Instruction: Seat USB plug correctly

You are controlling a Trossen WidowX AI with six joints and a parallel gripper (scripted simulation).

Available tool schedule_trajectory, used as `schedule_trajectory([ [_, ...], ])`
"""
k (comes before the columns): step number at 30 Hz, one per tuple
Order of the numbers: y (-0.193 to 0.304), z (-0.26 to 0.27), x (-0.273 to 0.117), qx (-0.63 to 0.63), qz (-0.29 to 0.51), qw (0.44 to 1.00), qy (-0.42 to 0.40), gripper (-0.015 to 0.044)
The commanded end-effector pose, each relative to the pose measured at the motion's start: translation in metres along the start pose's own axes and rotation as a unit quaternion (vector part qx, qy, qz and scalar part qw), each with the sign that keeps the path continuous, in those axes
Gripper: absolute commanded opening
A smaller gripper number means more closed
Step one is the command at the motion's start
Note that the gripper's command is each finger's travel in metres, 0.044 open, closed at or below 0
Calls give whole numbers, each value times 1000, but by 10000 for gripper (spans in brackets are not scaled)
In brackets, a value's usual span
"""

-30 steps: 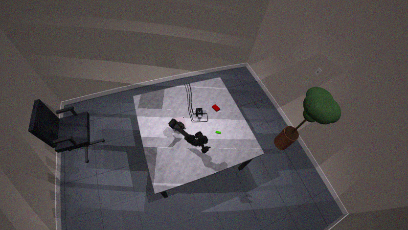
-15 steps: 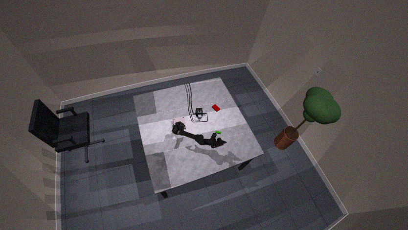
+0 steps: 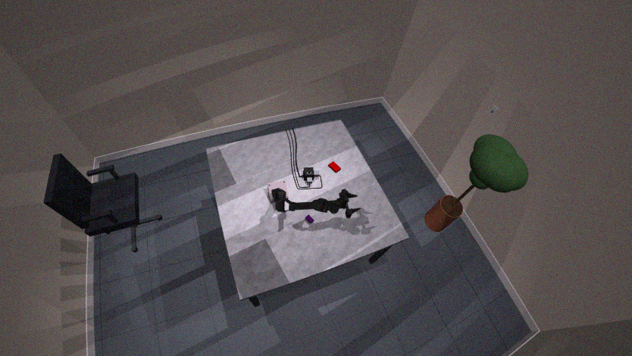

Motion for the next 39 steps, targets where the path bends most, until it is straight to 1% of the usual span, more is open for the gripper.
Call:
schedule_trajectory([
  [1, 27, 54, 19, 141, 87, 984, -60, 440],
  [5, 43, 90, 26, 217, 147, 961, -88, 440],
  [8, 61, 127, 30, 317, 230, 915, -95, 440],
  [12, 76, 163, 30, 393, 308, 862, -83, 440],
  [18, 95, 209, 22, 468, 406, 784, -43, 440],
  [24, 112, 254, 6, 518, 490, 701, 23, 440],
  [29, 125, 288, -12, 541, 546, 631, 102, 440],
  [34, 135, 318, -33, 548, 580, 572, 192, 440],
  [39, 144, 344, -57, 542, 590, 525, 289, 440],
])
Point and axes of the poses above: the point midway between the two fingers, 35 mm back from their tips, its own x axis out along the fingers, its own z axis across the jaws, y = z × x, the point moved 7 cm from there along -x, back along the fingers, and after that the axes turned 11 degrees about x, right-handed, at the moved point
